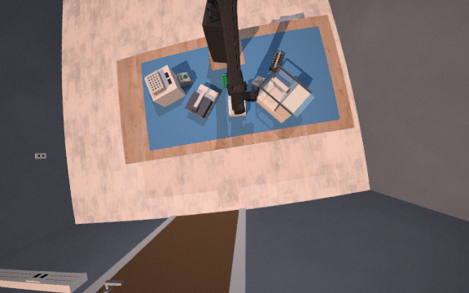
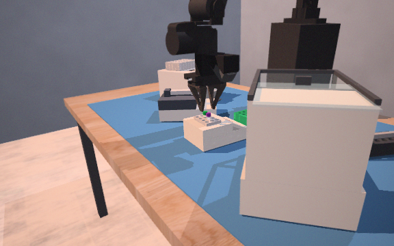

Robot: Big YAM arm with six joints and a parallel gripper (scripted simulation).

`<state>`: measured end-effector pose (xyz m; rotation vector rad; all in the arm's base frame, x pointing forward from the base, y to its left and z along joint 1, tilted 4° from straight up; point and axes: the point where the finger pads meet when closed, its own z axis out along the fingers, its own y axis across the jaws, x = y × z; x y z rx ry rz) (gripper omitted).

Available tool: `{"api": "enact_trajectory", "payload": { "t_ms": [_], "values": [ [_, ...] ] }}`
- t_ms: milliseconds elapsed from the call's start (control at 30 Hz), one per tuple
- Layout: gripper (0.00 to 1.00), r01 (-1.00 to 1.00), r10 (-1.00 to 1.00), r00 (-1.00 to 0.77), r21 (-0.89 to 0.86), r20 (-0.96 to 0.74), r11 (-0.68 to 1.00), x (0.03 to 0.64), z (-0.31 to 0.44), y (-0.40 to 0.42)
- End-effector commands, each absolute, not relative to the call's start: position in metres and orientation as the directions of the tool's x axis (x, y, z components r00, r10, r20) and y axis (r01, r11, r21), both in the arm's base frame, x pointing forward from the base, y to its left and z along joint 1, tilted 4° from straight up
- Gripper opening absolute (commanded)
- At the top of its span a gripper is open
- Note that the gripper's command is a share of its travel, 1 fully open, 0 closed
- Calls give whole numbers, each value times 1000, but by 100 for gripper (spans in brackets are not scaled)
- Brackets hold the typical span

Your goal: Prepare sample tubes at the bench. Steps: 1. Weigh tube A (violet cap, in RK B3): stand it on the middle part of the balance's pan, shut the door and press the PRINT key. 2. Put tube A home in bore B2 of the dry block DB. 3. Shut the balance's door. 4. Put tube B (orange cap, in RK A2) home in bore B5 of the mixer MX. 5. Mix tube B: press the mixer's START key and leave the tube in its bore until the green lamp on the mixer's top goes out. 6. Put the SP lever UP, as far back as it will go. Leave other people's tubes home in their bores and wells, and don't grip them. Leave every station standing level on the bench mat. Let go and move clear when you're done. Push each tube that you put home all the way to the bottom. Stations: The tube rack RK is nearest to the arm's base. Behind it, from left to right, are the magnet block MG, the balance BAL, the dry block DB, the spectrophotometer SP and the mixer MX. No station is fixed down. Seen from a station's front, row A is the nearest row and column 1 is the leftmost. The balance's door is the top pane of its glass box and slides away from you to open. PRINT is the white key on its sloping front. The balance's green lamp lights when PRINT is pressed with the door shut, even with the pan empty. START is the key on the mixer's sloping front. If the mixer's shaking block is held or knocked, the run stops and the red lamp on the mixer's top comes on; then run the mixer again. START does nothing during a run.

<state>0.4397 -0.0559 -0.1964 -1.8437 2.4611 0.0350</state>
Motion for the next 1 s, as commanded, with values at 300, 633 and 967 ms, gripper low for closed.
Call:
{"api": "enact_trajectory", "payload": {
  "t_ms": [300,633,967],
  "values": [
    [36,-960,-958,-281,4,-63,281,432,-201,-55],
    [36,-960,-958,-281,4,-63,281,432,-201,-55],
    [36,-959,-957,-281,-26,-67,283,439,-179,-63]
  ]
}}
